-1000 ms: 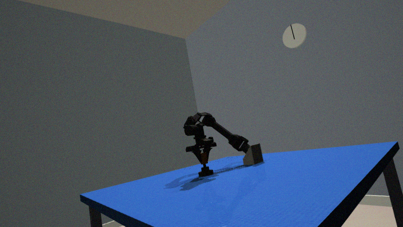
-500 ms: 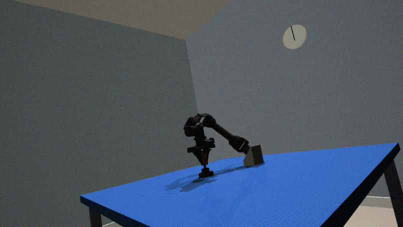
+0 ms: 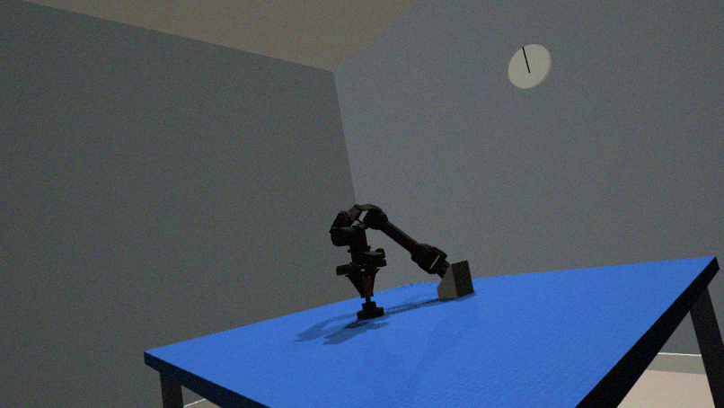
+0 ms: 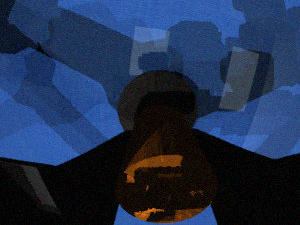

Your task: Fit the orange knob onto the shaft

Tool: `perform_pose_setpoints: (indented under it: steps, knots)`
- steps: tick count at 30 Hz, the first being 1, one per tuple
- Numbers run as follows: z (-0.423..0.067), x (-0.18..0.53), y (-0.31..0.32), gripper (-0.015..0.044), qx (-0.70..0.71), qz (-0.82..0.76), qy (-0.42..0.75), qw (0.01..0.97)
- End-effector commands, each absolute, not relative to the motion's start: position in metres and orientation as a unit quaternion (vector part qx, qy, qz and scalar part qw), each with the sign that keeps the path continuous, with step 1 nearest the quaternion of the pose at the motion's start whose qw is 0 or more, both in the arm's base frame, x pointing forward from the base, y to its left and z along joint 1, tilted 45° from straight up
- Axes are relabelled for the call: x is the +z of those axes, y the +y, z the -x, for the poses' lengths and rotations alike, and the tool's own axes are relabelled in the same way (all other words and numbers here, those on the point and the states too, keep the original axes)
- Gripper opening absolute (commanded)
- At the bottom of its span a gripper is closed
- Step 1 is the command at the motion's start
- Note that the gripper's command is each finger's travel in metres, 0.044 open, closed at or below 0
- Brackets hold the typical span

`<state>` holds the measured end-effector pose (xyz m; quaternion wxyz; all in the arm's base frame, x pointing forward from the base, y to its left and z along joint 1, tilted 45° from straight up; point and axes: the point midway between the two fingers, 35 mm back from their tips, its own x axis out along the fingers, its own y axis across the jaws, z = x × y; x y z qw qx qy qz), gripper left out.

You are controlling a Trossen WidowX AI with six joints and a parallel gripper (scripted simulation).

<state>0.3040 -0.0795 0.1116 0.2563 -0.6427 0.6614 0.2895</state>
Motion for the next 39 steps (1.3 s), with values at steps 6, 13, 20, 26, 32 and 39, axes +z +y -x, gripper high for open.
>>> perform_pose_setpoints:
  steps: [6, 13, 20, 26, 32, 39]
  knots:
    - [-0.3009, 0.1146, -0.0761, 0.0000, 0.291, 0.644, 0.661, 0.254]
    - [-0.3014, 0.1145, -0.0760, 0.0000, 0.355, 0.666, 0.629, 0.189]
    - [-0.3027, 0.1131, -0.0777, 0.0000, 0.358, 0.667, 0.627, 0.185]
    - [-0.3023, 0.1120, -0.0786, 0.0000, 0.358, 0.667, 0.627, 0.185]
    - [-0.3014, 0.1111, -0.0795, 0.0000, 0.358, 0.667, 0.627, 0.185]
    - [-0.3011, 0.1112, -0.0796, 0.0000, 0.358, 0.667, 0.627, 0.185]
